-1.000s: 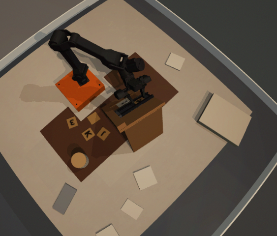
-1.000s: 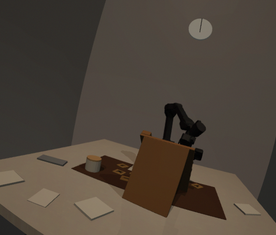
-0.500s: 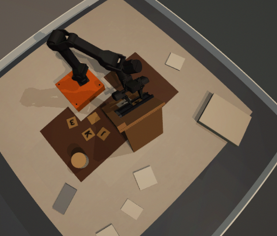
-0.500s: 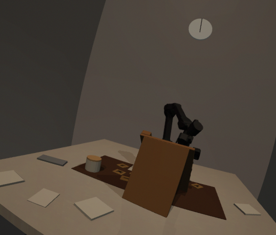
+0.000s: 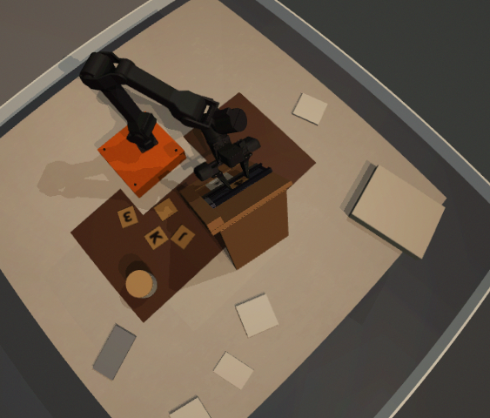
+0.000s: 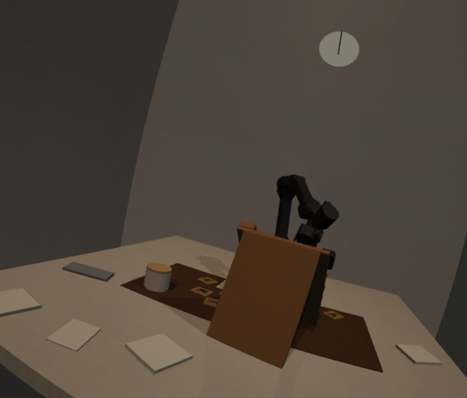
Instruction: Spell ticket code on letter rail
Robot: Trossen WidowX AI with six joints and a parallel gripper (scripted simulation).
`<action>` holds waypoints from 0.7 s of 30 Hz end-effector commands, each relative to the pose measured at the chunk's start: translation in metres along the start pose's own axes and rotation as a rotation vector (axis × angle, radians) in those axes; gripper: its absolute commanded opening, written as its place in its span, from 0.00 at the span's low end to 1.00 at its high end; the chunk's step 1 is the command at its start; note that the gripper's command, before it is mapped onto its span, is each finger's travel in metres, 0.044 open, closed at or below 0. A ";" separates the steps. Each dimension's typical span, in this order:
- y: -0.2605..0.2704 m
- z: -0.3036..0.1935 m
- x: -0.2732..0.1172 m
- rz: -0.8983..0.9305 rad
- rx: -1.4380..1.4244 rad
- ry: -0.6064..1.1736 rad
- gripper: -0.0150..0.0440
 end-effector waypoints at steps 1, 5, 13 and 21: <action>-0.003 0.000 -0.001 0.005 0.001 -0.006 0.25; -0.006 0.000 -0.001 0.005 0.001 -0.006 0.25; -0.011 -0.001 -0.001 0.005 0.000 -0.006 0.25; -0.017 -0.002 -0.001 0.004 0.000 -0.006 0.25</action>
Point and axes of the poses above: the point midway between the two fingers, 35 mm back from their tips, its own x axis out along the fingers, its own y axis across the jaws, z = x × y, the point moved 8 cm from there along -x, back along the fingers, and after that the axes turned 12 degrees about -x, right-handed, at the moved point
